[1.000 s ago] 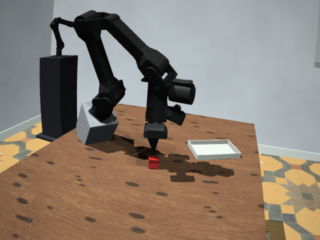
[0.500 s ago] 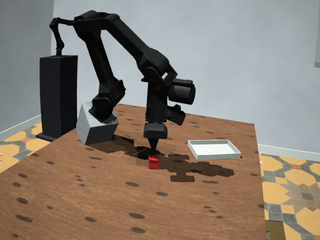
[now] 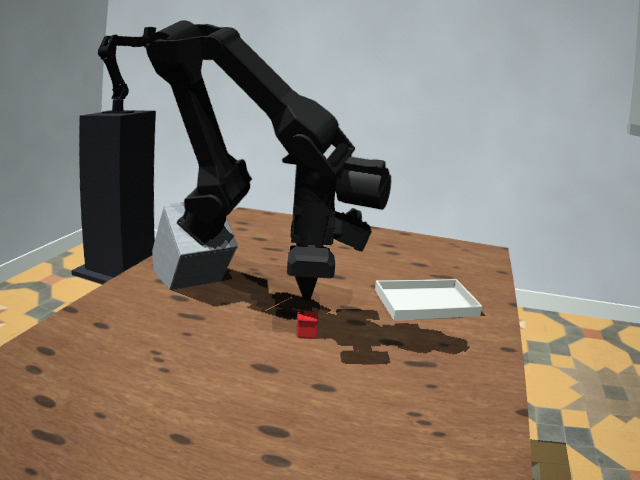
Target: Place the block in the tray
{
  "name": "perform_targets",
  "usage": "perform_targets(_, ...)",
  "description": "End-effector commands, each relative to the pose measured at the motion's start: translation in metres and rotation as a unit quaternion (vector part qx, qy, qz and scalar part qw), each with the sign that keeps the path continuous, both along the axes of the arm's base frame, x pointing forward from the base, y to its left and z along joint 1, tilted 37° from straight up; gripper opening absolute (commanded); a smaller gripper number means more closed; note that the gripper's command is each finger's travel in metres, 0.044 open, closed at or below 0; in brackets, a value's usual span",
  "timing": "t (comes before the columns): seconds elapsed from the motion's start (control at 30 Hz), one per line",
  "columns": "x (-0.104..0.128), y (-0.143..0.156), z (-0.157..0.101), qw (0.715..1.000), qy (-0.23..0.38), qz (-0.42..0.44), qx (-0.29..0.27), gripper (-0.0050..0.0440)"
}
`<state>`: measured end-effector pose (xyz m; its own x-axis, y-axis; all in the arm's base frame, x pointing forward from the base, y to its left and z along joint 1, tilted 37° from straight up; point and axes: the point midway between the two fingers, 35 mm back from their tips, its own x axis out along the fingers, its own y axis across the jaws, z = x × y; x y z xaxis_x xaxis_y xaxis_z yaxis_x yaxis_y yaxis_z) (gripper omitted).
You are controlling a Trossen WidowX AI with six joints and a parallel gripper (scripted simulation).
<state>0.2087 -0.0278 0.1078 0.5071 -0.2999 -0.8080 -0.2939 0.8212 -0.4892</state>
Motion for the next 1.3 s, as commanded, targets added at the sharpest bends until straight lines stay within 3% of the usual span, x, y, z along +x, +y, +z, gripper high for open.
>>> perform_targets(0.0, 0.001, 0.000, 0.003, 1.000, -0.005, 0.000, -0.002, 0.0232)
perform_targets(1.27, 0.013, -0.006, -0.015, 1.000, -0.005, 0.000, -0.002, 0.0232)
